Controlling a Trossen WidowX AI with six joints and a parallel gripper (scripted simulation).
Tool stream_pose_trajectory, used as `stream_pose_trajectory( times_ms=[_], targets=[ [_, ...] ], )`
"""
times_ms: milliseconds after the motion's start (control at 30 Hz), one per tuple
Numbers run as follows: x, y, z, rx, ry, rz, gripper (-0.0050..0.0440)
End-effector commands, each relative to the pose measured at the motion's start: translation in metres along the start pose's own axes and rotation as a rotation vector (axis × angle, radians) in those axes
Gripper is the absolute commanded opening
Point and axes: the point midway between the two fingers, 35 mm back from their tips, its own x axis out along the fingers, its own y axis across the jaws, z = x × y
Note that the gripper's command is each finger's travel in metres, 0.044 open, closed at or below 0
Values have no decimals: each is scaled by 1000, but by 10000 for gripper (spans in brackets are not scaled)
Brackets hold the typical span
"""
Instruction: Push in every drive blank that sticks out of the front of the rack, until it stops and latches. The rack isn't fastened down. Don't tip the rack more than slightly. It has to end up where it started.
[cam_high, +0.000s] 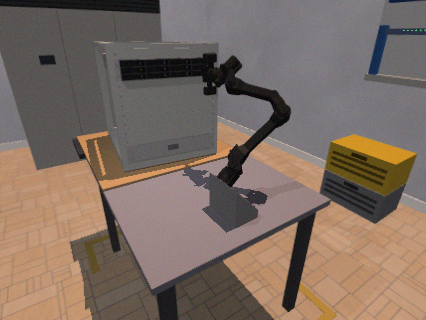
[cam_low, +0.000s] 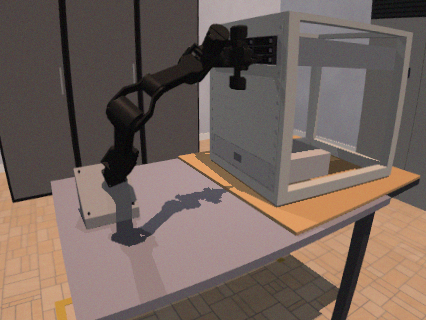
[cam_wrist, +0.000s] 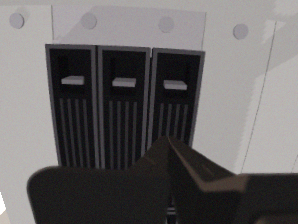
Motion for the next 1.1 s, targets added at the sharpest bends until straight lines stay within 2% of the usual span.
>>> stream_pose_trajectory(
  times_ms=[0, 167, 500, 600, 1067],
  targets=[
    [-16, 3, 3, 7, -5, 8, -50],
    [-47, 2, 3, 7, -5, 8, -50],
    [-66, 2, 3, 7, -5, 8, -50],
    [-82, 2, 3, 7, -5, 8, -50],
    [-84, 2, 3, 7, -5, 8, -50]
  ],
)
